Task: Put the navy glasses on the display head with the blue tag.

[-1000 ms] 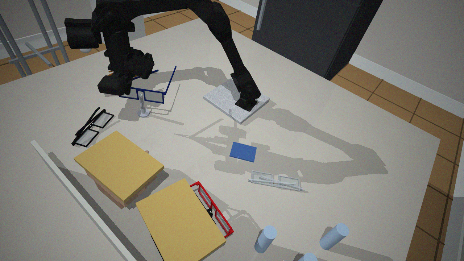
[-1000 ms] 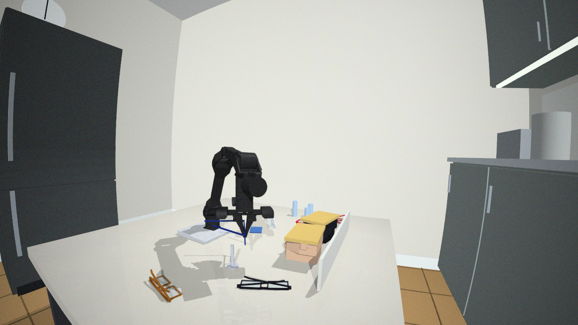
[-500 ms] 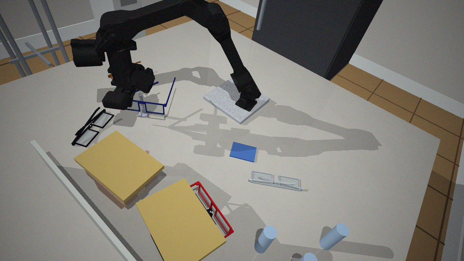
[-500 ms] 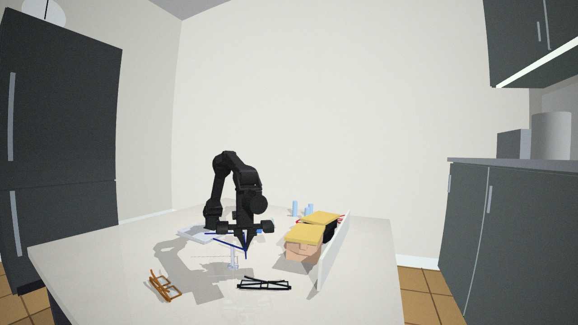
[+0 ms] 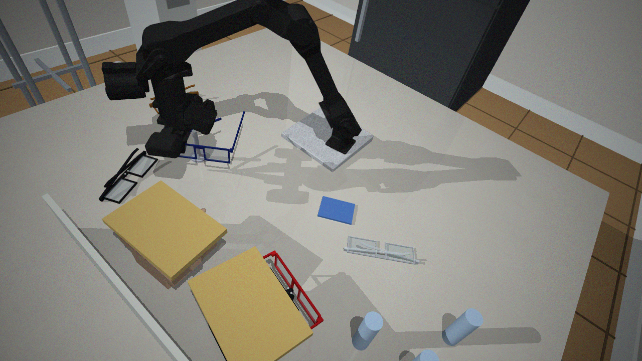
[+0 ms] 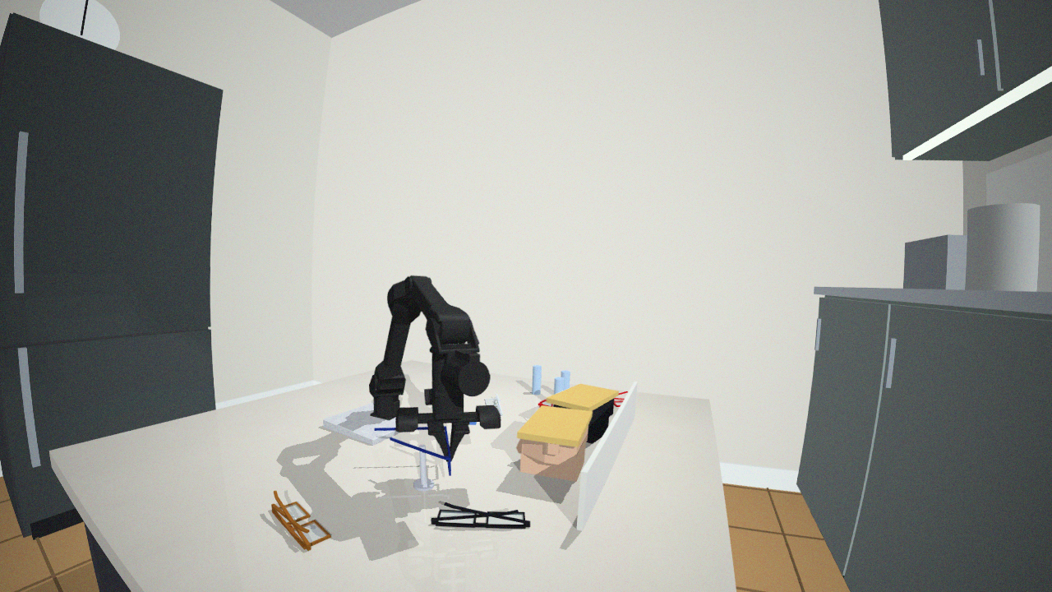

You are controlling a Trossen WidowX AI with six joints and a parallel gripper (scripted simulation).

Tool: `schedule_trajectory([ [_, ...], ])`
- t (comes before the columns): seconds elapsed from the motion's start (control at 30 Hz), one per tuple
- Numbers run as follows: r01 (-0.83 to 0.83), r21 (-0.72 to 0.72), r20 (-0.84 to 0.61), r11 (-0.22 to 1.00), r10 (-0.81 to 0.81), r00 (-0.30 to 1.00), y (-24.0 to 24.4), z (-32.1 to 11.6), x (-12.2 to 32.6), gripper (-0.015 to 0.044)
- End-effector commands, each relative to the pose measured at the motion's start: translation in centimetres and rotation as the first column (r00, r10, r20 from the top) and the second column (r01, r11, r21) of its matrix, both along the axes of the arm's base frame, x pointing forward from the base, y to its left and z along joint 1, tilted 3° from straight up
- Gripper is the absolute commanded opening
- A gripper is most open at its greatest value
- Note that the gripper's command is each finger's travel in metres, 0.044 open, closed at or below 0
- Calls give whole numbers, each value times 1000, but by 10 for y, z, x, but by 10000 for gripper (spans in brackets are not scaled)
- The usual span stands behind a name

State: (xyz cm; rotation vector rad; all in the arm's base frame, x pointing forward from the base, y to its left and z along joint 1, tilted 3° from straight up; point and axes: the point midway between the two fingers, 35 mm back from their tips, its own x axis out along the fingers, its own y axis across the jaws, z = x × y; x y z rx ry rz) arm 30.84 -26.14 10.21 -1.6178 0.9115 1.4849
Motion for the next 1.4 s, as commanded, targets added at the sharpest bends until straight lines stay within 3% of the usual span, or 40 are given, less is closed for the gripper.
schedule_trajectory([
  [0.0,3,-1,-2,1000,-3,1000,3,-1,0,0],
  [1.37,3,2,-2,1000,-3,1000,33,-1,3,0],
])
